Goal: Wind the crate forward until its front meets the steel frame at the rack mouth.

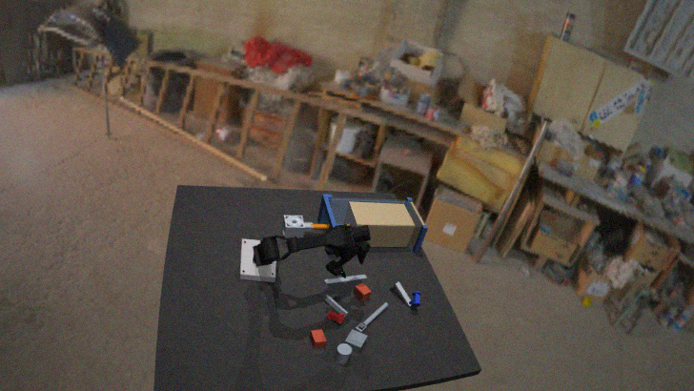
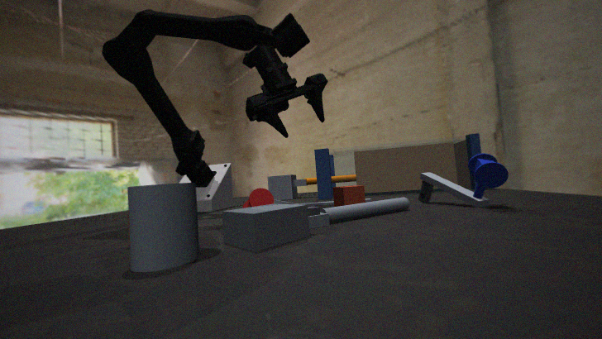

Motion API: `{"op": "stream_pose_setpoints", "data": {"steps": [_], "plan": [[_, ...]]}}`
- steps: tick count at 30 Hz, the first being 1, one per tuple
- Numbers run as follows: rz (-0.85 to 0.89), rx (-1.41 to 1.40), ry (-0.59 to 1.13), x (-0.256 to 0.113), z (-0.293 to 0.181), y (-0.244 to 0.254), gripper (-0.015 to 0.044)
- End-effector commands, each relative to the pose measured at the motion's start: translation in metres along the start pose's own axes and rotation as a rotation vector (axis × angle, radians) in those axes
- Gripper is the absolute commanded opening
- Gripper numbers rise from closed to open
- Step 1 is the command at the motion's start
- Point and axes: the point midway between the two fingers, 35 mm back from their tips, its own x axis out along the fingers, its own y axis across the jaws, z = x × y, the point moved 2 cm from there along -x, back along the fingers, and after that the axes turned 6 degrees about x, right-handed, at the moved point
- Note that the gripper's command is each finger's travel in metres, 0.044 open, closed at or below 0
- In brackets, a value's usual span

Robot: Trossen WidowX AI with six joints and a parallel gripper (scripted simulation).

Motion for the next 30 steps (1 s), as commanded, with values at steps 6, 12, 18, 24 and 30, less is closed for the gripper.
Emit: {"op": "stream_pose_setpoints", "data": {"steps": [6,12,18,24,30], "plan": [[0.389,-0.06,-0.203,0.08,-0.023,0.088,0.044],[0.389,-0.059,-0.203,0.087,-0.022,0.091,0.044],[0.39,-0.058,-0.2,0.114,-0.017,0.103,0.044],[0.39,-0.061,-0.201,0.122,-0.016,0.107,0.044],[0.39,-0.061,-0.201,0.128,-0.015,0.109,0.044]]}}
